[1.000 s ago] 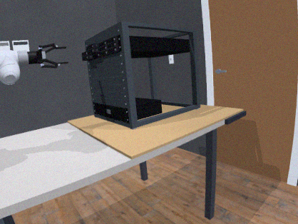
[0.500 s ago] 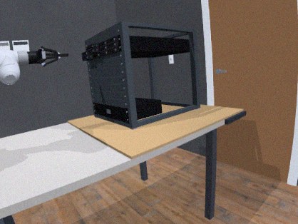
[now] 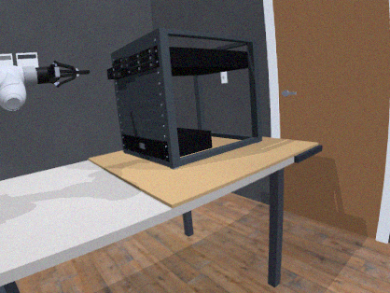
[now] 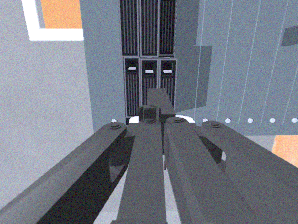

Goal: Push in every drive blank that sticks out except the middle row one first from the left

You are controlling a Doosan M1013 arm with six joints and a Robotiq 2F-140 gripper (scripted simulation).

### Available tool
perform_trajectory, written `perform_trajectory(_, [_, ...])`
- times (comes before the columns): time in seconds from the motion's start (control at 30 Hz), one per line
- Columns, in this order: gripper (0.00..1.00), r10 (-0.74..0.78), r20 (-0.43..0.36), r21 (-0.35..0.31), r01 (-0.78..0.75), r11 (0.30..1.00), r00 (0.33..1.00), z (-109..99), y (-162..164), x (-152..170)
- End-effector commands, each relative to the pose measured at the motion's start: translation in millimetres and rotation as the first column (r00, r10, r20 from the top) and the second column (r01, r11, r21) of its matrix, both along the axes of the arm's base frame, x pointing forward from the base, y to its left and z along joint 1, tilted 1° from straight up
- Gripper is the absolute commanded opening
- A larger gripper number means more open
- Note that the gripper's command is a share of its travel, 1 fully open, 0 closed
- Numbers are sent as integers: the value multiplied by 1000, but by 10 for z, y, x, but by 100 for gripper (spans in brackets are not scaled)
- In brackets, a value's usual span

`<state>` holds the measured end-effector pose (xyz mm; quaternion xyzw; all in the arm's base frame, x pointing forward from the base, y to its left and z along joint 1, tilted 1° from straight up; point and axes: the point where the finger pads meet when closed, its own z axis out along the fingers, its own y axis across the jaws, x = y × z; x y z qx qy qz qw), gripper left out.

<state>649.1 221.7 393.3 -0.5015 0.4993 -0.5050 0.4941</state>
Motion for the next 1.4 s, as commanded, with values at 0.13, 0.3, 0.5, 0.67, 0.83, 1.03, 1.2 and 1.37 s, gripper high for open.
perform_trajectory(0.13, [10, 0, 1, 0, 0, 1000, 1000, 9, -66, 60])
perform_trajectory(0.3, [10, 0, 1, 0, 0, 1000, 1000, 18, -218, 195])
perform_trajectory(0.5, [10, 0, 1, 0, 0, 1000, 1000, 27, -389, 346])
perform_trajectory(0.67, [10, 0, 1, 0, 0, 1000, 1000, 39, -612, 544])
perform_trajectory(0.83, [10, 0, 1, 0, 0, 1000, 1000, 48, -782, 694])
perform_trajectory(1.03, [10, 0, 1, 0, 0, 1000, 1000, 52, -847, 752])
perform_trajectory(1.2, [10, 0, 1, 0, 0, 1000, 1000, 52, -859, 764])
perform_trajectory(1.37, [10, 0, 1, 0, 0, 1000, 1000, 52, -861, 957])
